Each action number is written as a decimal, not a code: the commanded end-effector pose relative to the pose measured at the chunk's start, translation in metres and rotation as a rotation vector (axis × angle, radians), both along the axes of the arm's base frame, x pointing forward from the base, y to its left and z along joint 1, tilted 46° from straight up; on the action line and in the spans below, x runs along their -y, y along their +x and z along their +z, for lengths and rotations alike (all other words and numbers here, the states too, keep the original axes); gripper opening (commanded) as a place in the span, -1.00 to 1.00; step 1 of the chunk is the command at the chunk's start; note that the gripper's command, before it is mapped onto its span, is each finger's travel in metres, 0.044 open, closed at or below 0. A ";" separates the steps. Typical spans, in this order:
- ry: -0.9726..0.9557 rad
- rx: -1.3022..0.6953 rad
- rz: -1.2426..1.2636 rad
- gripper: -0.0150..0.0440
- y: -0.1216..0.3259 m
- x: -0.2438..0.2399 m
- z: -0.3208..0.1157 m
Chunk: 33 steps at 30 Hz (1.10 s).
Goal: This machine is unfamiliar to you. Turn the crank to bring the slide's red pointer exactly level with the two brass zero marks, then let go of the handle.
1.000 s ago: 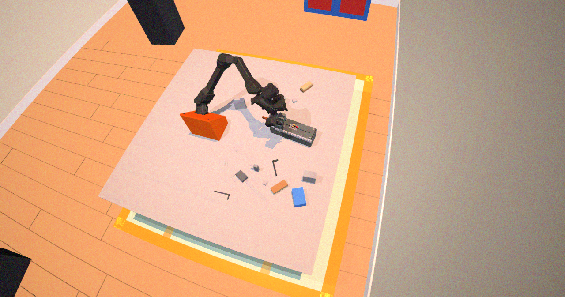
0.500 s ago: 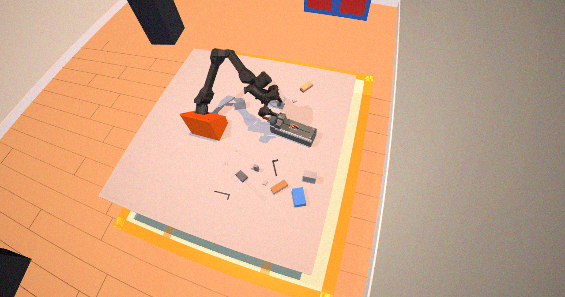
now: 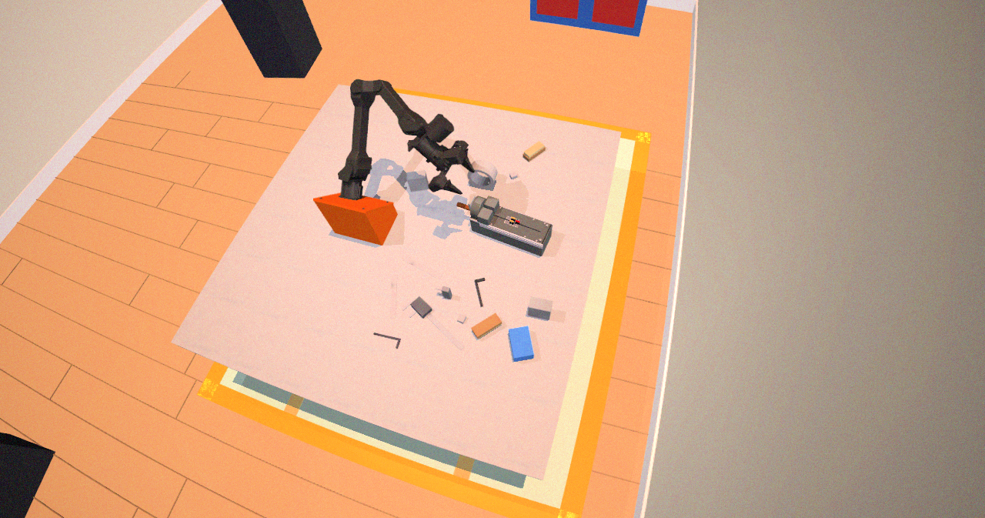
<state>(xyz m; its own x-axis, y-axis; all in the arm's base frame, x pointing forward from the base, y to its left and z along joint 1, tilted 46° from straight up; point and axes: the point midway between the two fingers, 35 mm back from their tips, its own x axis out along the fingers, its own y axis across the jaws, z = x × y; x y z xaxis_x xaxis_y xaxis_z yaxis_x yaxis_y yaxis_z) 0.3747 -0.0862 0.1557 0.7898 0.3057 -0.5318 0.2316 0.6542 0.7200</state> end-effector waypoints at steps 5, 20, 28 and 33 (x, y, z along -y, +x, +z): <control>-0.004 -0.020 -0.019 1.00 -0.012 -0.007 -0.005; -0.004 -0.021 -0.018 1.00 0.004 -0.063 -0.062; 0.000 -0.017 -0.019 1.00 0.003 -0.078 -0.074; 0.000 -0.018 -0.019 1.00 0.005 -0.082 -0.078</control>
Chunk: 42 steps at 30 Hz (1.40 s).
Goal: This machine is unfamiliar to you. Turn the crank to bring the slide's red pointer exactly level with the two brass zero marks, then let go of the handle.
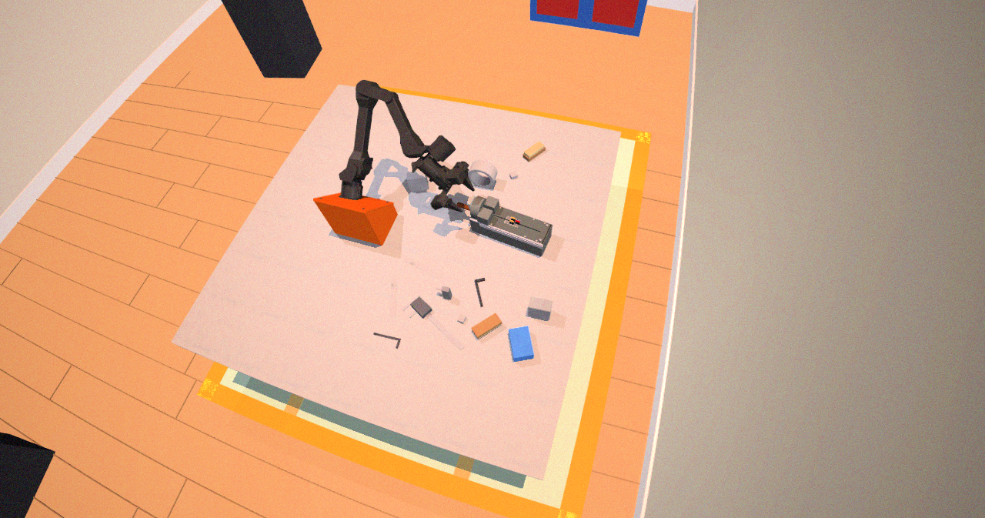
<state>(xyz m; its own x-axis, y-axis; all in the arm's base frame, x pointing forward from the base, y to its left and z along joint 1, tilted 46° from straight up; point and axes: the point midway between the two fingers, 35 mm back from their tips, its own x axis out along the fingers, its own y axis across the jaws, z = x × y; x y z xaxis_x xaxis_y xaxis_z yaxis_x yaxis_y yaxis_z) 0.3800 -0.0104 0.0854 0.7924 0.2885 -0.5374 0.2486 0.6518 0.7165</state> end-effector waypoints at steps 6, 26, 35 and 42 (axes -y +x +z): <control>0.002 -0.012 0.001 1.00 0.002 -0.012 -0.014; 0.005 -0.012 0.001 1.00 0.006 -0.036 -0.037; 0.006 -0.011 0.000 1.00 0.007 -0.045 -0.045; 0.006 -0.011 0.000 0.38 0.007 -0.045 -0.045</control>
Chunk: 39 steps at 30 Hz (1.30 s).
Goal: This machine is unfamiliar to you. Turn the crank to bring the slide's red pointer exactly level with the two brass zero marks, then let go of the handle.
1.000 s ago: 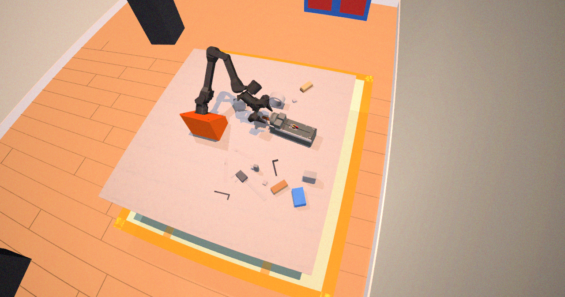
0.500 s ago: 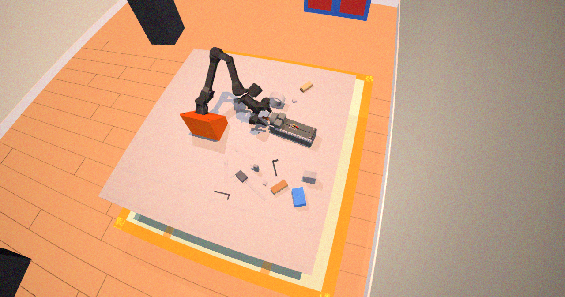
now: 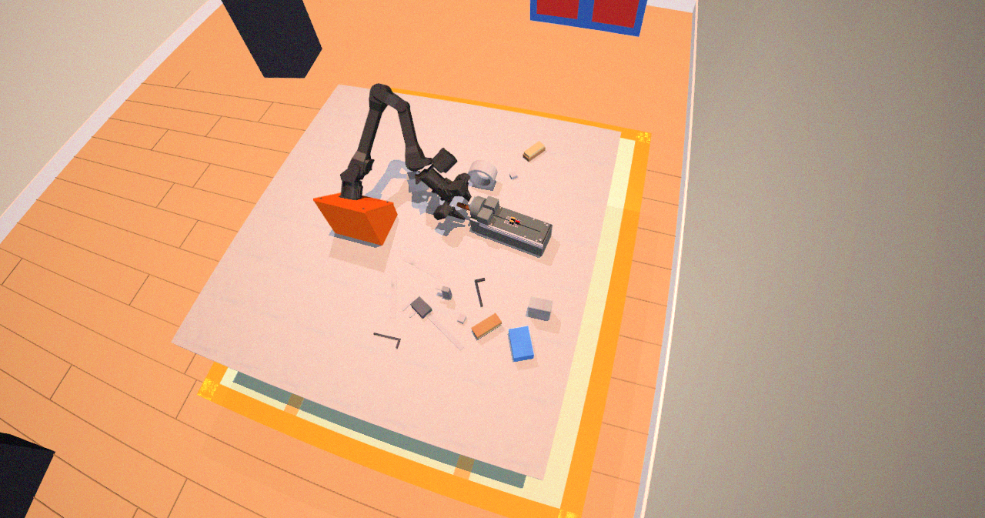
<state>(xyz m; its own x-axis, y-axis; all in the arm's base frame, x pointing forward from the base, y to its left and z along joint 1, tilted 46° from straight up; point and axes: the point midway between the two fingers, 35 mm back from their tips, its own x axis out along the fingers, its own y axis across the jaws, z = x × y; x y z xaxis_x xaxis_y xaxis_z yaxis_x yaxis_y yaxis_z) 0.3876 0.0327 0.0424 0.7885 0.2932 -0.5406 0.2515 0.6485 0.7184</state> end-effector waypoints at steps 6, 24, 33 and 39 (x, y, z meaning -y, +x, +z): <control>0.001 -0.005 -0.002 -0.16 -0.001 -0.002 -0.002; 0.001 -0.005 -0.002 -0.49 0.001 -0.004 0.003; 0.001 -0.005 -0.002 -0.49 0.003 -0.007 0.008; 0.001 -0.005 -0.002 -0.49 0.003 -0.007 0.009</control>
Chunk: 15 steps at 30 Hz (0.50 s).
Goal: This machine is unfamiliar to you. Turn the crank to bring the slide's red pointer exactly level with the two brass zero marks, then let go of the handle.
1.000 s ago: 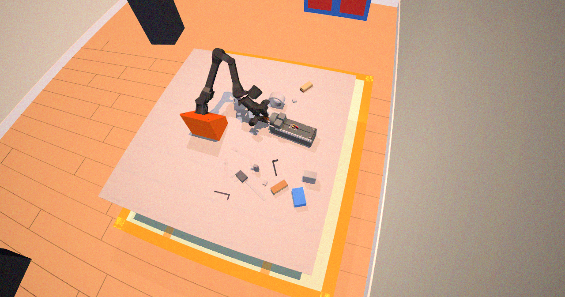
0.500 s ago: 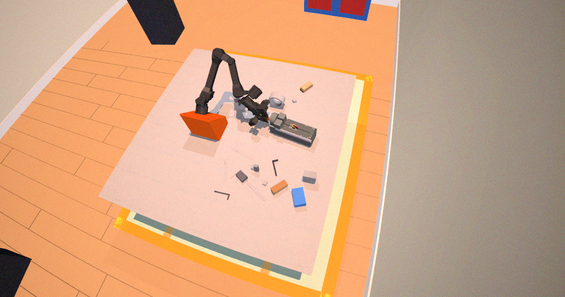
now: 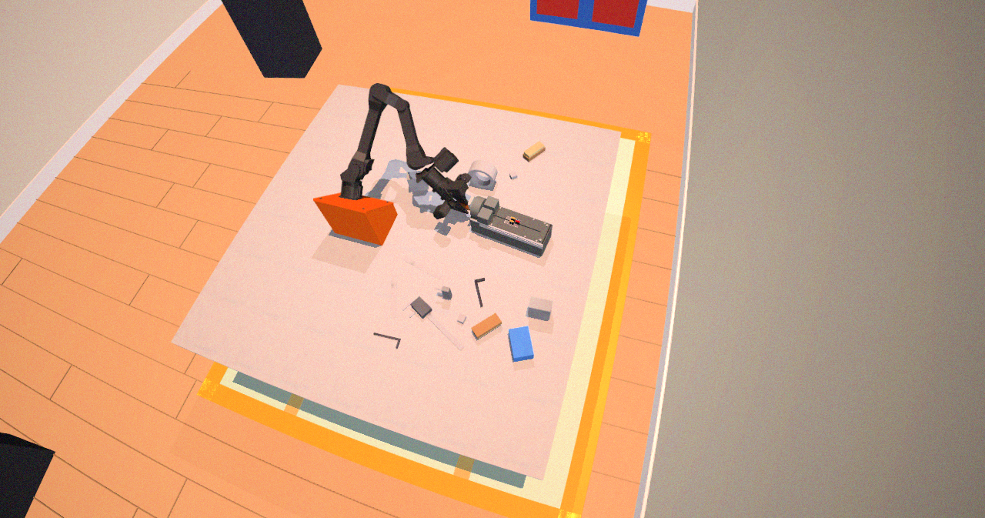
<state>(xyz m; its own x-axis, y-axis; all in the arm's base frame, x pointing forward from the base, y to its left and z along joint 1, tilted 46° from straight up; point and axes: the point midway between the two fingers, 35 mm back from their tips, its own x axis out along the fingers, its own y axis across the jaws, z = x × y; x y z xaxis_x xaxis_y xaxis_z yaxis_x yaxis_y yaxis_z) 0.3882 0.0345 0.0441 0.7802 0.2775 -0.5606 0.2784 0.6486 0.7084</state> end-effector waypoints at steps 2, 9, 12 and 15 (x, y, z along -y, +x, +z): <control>0.007 0.019 0.014 -0.49 0.002 -0.005 0.007; 0.007 0.019 0.014 -0.49 0.002 -0.006 0.008; 0.007 0.019 0.014 -0.49 0.002 -0.006 0.009; 0.007 0.019 0.014 -0.49 0.003 -0.006 0.010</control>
<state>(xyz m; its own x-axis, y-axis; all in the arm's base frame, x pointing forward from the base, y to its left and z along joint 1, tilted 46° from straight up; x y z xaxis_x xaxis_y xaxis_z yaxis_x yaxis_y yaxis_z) 0.3887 0.0357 0.0461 0.7792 0.2790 -0.5613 0.2784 0.6483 0.7087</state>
